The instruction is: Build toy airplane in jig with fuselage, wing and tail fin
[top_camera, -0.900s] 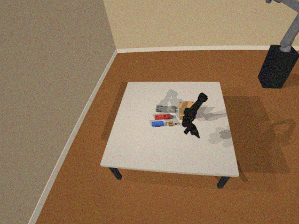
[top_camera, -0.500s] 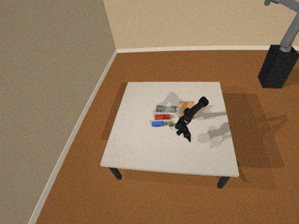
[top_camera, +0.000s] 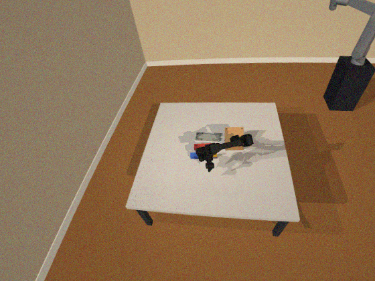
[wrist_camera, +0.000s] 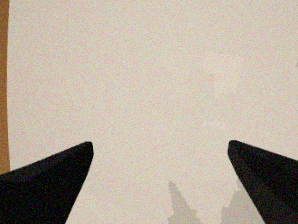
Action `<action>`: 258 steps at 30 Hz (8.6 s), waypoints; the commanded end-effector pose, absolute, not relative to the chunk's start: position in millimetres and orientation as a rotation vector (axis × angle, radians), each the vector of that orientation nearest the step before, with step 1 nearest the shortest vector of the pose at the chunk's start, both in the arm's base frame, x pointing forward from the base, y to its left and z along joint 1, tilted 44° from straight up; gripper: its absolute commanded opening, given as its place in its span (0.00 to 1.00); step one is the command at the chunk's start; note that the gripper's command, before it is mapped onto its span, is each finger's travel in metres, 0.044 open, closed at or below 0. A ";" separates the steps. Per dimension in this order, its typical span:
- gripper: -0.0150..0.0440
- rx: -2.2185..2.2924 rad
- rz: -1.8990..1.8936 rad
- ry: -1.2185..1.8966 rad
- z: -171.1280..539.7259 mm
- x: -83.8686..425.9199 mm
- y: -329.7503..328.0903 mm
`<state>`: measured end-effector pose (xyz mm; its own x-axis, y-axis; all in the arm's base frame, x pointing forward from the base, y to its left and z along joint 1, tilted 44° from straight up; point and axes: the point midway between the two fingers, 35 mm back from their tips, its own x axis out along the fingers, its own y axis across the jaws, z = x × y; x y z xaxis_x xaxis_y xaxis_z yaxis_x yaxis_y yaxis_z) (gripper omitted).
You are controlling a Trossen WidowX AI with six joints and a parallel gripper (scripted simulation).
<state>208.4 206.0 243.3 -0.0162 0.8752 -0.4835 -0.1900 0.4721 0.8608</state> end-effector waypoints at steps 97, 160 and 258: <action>0.25 0.487 0.704 1.506 -24.5 281.2 65.1; 0.25 0.515 0.658 1.533 6.7 282.2 -43.4; 0.31 0.577 0.603 1.566 -114.5 248.3 -52.2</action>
<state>248.2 -52.1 -114.8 -0.0747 0.6779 -0.7314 0.0131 0.7340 0.6790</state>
